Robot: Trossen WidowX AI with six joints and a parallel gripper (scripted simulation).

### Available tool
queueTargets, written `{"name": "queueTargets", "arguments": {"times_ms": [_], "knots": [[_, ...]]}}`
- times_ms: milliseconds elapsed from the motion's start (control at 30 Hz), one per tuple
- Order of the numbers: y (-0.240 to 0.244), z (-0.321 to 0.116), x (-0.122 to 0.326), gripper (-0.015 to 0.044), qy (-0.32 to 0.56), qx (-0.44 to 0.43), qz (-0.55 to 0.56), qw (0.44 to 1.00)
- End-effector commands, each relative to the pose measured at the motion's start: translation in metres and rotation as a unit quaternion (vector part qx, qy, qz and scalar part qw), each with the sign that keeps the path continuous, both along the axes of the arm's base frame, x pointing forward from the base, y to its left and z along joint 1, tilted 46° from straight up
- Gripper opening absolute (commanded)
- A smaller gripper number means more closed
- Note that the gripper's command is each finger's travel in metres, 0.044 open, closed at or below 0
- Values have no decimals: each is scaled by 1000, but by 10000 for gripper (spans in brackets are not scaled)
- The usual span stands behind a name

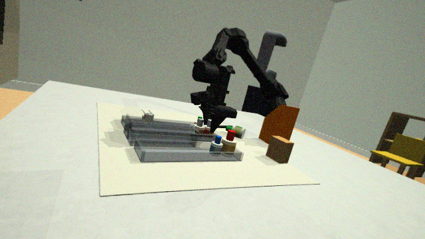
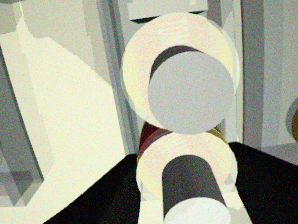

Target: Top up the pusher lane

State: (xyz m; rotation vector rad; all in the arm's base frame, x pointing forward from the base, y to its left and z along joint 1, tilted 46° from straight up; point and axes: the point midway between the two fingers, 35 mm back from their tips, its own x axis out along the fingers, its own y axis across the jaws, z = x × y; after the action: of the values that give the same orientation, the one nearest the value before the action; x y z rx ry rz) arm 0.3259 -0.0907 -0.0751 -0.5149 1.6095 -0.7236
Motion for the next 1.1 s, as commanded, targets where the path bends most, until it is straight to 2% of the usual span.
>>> {"name": "queueTargets", "arguments": {"times_ms": [0,867,1067], "knots": [[-1,1,1,0,-3,-4,2,1000],[1,0,-4,0,-3,-4,2,1000],[1,0,-3,158,-3,-4,2,1000]]}}
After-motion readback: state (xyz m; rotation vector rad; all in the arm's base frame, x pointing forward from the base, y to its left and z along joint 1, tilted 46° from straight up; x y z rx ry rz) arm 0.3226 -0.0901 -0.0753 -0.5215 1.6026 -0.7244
